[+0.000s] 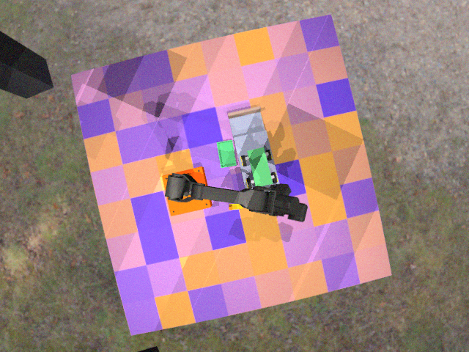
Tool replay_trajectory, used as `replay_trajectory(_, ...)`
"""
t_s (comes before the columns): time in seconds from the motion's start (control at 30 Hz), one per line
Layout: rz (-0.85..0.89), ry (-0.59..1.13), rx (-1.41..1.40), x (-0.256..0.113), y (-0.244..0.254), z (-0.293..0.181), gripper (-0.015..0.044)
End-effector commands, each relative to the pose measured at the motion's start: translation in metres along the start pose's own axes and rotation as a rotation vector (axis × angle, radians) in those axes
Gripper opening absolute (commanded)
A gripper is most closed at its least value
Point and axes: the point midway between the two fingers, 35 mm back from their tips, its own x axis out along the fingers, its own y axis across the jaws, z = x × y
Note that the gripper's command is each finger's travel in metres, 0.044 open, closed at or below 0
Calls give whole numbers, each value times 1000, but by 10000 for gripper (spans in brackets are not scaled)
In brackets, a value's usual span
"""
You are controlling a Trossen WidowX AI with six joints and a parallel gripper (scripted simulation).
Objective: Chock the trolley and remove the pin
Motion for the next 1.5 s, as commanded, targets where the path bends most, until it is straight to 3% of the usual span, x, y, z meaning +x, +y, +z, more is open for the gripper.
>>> replay_trajectory(0.0,214,-40,-116,0,68,-25,190)
replay_trajectory(0.37,657,-311,-257,-45,222,-48,190)
replay_trajectory(1.47,663,-317,-257,-6,259,-37,190)
